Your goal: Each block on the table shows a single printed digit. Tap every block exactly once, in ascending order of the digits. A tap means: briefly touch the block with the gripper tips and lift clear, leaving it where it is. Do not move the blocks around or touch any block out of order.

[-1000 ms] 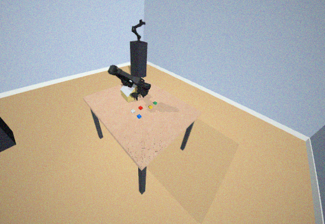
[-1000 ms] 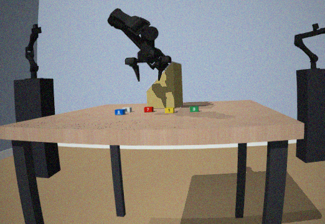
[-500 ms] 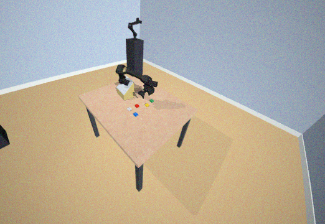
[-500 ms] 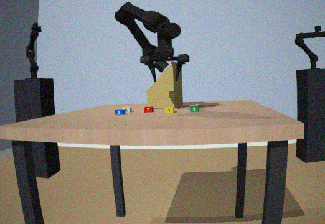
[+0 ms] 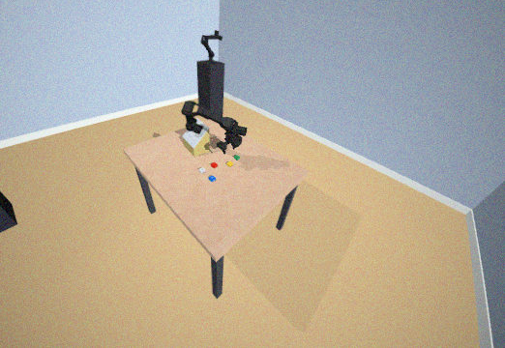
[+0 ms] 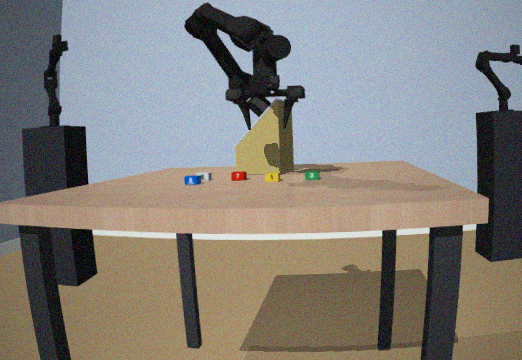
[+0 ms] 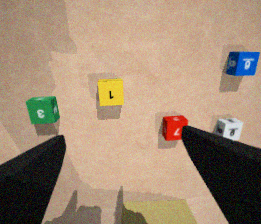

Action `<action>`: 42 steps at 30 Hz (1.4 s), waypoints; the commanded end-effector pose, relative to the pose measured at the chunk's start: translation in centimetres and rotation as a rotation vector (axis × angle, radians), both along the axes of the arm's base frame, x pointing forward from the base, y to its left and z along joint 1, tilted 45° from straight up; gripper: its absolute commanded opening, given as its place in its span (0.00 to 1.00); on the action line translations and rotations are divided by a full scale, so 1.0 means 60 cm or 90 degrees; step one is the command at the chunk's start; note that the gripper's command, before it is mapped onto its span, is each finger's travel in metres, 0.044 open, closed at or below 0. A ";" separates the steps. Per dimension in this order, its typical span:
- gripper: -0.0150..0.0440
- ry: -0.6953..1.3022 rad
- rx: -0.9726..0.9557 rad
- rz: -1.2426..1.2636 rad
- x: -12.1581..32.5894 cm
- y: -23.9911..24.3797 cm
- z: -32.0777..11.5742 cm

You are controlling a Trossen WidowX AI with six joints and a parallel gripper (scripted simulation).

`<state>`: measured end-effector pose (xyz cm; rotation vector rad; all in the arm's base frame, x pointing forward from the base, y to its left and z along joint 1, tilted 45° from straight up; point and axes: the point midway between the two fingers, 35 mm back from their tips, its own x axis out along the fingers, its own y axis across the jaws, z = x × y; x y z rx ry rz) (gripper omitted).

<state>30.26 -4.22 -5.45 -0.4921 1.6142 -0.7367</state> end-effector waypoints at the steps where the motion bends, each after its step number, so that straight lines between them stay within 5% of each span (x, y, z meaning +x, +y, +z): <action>1: 0.93 -0.005 0.003 -0.003 0.003 0.002 0.000; 13: 0.93 -0.008 0.008 -0.003 0.004 0.136 -0.122; 38: 0.93 -0.008 0.008 -0.003 0.004 0.136 -0.122; 42: 0.93 -0.010 0.023 0.001 0.043 0.074 -0.060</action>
